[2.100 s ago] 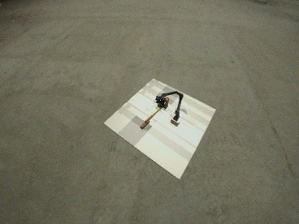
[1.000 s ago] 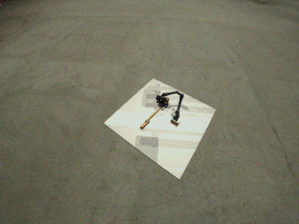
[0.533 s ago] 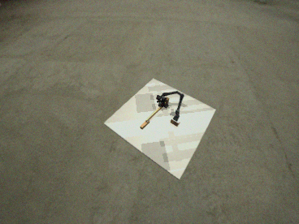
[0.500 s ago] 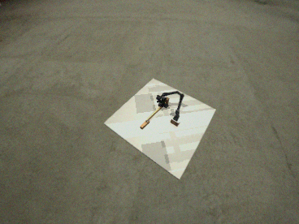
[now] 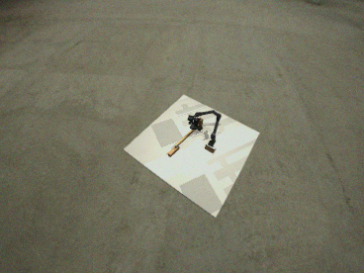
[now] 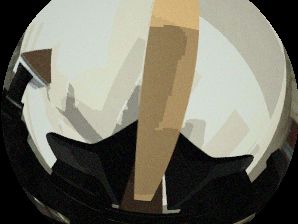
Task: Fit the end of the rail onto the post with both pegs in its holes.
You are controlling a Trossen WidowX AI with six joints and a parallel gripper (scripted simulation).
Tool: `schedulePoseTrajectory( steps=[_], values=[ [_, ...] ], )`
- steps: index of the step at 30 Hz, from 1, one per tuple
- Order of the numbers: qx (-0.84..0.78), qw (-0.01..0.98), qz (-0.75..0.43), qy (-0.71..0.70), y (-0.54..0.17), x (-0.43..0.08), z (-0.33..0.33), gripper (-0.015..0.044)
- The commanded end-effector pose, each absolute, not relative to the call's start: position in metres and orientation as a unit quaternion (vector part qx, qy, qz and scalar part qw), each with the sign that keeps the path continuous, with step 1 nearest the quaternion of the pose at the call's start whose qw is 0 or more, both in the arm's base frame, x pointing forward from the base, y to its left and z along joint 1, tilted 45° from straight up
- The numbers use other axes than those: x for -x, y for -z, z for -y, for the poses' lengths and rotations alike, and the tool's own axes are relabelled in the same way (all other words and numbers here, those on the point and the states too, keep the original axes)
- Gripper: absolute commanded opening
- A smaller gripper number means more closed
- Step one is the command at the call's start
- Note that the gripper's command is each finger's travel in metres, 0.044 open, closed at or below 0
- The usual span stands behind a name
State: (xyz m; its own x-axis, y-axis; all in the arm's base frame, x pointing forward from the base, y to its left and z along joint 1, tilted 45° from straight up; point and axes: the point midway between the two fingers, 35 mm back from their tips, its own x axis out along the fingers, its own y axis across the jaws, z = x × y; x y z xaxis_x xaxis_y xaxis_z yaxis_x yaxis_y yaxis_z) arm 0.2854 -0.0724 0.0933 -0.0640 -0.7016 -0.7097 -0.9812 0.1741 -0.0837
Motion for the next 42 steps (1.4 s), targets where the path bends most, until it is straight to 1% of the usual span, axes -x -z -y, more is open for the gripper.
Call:
schedulePoseTrajectory(
  steps=[1,42],
  values=[
    [0.606,0.318,-0.696,-0.217,-0.0969,-0.2847,0.0742,0.0000],
    [0.606,0.318,-0.696,-0.217,-0.1003,-0.2839,0.0763,0.0000]
  ],
)
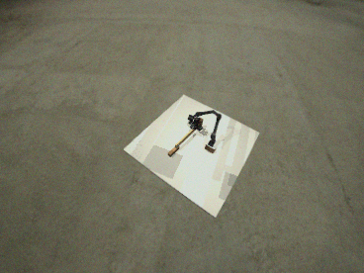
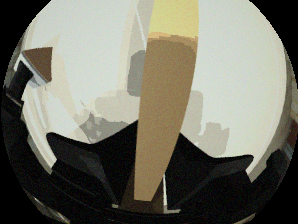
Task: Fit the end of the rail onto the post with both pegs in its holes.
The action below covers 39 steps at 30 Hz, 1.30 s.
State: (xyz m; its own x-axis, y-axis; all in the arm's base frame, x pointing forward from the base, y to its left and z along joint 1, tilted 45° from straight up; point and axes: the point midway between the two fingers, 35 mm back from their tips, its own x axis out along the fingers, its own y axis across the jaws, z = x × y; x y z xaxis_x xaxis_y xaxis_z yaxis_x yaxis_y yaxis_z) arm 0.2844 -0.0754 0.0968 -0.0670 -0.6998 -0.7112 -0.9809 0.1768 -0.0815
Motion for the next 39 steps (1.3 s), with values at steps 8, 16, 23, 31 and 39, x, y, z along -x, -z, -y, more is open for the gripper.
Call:
schedulePoseTrajectory(
  steps=[8,16,23,31,39],
  values=[
    [0.606,0.318,-0.696,-0.217,-0.1018,-0.2835,0.0783,0.0000],
    [0.606,0.318,-0.696,-0.217,-0.1034,-0.2830,0.0802,0.0000],
    [0.606,0.318,-0.696,-0.217,-0.1045,-0.2826,0.0820,0.0000],
    [0.604,0.322,-0.695,-0.220,-0.1013,-0.2834,0.0794,0.0105],
    [0.604,0.322,-0.695,-0.220,-0.1013,-0.2834,0.0794,0.0315]
  ],
)
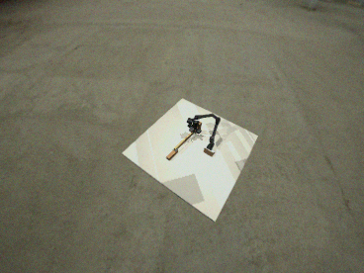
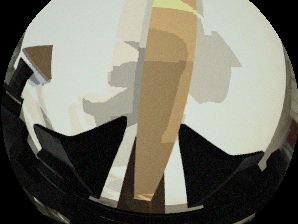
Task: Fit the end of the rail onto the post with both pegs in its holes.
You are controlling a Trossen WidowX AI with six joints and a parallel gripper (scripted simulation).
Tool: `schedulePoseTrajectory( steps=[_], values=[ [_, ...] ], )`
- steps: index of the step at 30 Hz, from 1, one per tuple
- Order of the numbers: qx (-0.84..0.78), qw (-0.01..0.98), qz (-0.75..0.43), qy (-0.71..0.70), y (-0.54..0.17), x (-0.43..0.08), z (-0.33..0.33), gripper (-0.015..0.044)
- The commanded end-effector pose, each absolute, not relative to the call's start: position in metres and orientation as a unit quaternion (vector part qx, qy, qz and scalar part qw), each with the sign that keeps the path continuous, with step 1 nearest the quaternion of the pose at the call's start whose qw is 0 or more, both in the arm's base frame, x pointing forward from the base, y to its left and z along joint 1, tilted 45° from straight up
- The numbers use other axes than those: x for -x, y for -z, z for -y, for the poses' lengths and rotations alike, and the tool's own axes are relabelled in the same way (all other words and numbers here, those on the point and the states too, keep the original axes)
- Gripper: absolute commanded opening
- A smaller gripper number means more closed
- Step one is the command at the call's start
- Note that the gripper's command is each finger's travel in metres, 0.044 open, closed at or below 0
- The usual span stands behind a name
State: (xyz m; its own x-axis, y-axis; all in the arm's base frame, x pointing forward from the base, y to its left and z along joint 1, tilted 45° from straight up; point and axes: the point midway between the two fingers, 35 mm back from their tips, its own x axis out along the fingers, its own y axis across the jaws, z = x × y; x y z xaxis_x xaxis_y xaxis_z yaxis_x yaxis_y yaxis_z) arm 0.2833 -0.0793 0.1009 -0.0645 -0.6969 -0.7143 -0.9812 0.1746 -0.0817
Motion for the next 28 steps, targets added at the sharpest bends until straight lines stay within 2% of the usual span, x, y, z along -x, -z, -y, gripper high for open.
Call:
schedulePoseTrajectory(
  steps=[1,5,10,15,28],
  values=[
    [0.604,0.322,-0.695,-0.220,-0.101,-0.283,0.079,0.0341],
    [0.604,0.322,-0.695,-0.220,-0.101,-0.283,0.079,0.0440],
    [0.604,0.322,-0.695,-0.220,-0.101,-0.284,0.077,0.0440],
    [0.605,0.319,-0.696,-0.218,-0.101,-0.291,0.037,0.0440],
    [0.605,0.319,-0.696,-0.218,-0.101,-0.291,0.037,0.0440]
  ],
)
